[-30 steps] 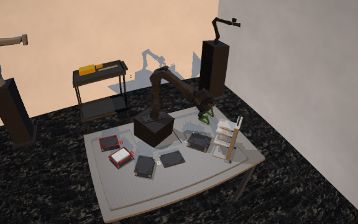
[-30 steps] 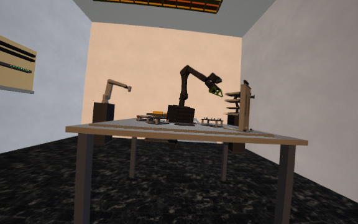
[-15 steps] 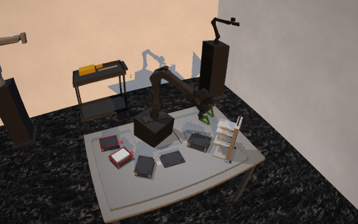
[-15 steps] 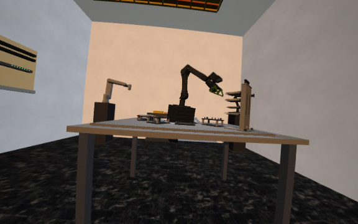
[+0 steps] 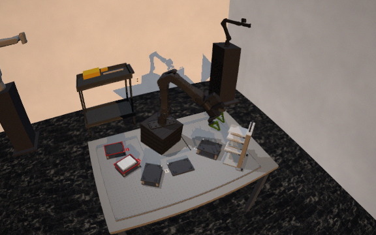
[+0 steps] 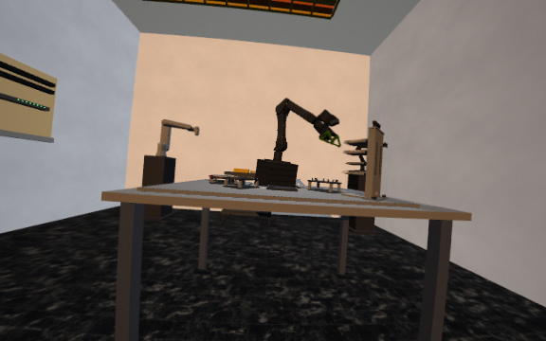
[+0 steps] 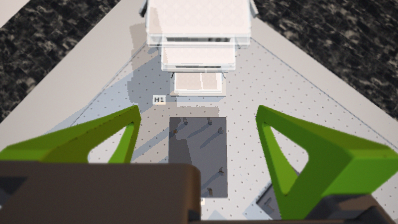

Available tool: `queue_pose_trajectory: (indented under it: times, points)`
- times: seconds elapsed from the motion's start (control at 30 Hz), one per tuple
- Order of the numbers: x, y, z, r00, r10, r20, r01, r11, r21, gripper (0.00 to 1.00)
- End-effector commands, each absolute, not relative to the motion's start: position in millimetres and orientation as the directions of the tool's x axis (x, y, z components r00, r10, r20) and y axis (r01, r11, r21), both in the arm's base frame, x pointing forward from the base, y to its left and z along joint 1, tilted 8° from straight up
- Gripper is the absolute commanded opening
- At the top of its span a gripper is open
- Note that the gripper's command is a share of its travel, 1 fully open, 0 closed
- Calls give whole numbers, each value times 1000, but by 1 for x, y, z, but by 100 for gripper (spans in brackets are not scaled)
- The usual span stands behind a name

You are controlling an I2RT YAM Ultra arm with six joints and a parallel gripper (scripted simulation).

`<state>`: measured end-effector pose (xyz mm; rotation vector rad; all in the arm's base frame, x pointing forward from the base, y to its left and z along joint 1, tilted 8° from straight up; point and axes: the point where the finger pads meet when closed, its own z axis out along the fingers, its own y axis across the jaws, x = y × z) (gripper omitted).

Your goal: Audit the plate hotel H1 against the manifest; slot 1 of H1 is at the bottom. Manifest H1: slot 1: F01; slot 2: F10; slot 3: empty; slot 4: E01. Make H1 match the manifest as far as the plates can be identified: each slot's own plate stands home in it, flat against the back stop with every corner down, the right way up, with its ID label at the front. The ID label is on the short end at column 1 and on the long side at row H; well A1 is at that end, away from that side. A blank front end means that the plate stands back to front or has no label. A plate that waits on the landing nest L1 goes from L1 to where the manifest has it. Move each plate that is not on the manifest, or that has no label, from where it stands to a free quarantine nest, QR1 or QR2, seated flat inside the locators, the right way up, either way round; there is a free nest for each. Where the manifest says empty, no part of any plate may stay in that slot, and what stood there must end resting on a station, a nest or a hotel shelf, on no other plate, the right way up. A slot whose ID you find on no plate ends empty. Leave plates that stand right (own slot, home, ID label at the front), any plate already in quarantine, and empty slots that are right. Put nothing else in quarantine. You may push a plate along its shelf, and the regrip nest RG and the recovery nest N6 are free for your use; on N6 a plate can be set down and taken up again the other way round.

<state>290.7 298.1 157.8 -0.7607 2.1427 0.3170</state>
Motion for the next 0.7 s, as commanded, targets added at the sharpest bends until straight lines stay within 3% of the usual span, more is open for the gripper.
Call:
queue_pose_trajectory:
  times: [0.0, 0.67]
  points:
    - [295, 303, 170, -459, -386, -800, -617, 786, -26, 100]
    - [279, 290, 167, -459, -387, -800, -617, 786, -26, 100]
